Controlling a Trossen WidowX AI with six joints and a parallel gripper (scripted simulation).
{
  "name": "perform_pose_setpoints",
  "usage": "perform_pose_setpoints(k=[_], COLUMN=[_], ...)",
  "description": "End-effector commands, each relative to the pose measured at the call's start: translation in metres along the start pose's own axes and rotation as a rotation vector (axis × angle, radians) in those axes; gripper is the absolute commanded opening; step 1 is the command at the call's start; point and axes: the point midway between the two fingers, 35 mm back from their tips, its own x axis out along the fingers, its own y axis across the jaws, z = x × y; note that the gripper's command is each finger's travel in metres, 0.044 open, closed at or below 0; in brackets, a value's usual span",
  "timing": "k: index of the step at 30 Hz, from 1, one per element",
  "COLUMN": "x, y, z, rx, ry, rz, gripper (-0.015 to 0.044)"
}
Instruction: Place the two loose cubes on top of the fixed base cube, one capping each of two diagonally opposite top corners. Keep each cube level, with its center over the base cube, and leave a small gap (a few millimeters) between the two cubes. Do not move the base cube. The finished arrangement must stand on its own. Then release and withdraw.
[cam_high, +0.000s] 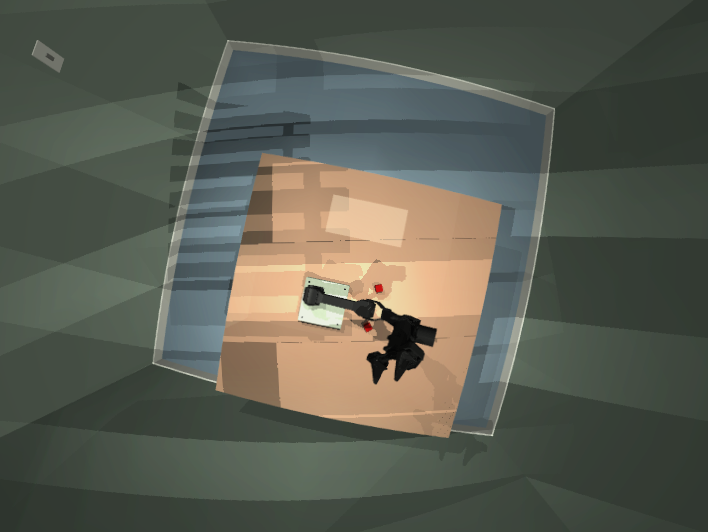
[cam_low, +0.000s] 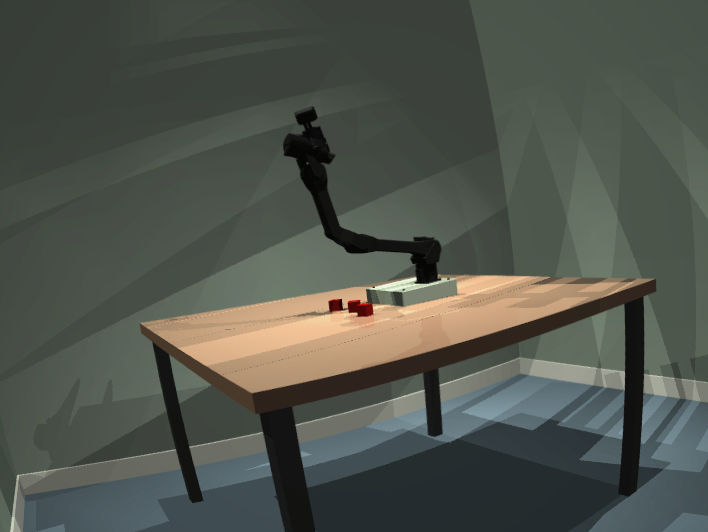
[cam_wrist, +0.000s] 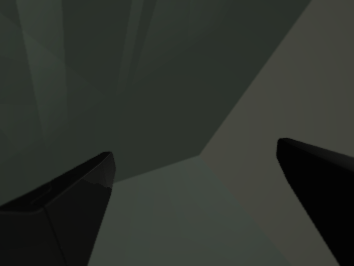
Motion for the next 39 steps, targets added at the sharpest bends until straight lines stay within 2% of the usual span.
perform_pose_setpoints(k=[1,5,12,20,29,39], x=[0.002,0.033,0.078,0.105,0.104,0.069], y=[0.001,0.016,0.048,0.075,0.092,0.091], z=[-0.002,-0.034,-0.091,-0.164,-0.25,-0.335], rx=[0.002,0.034,0.067,0.098,0.124,0.14], ry=[0.006,0.122,0.357,0.63,0.938,1.269], rz=[0.002,0.031,0.063,0.055,-0.008,-0.149], gripper=[0.0374,0.0269,0.0265,0.0265,0.0265,0.0265])
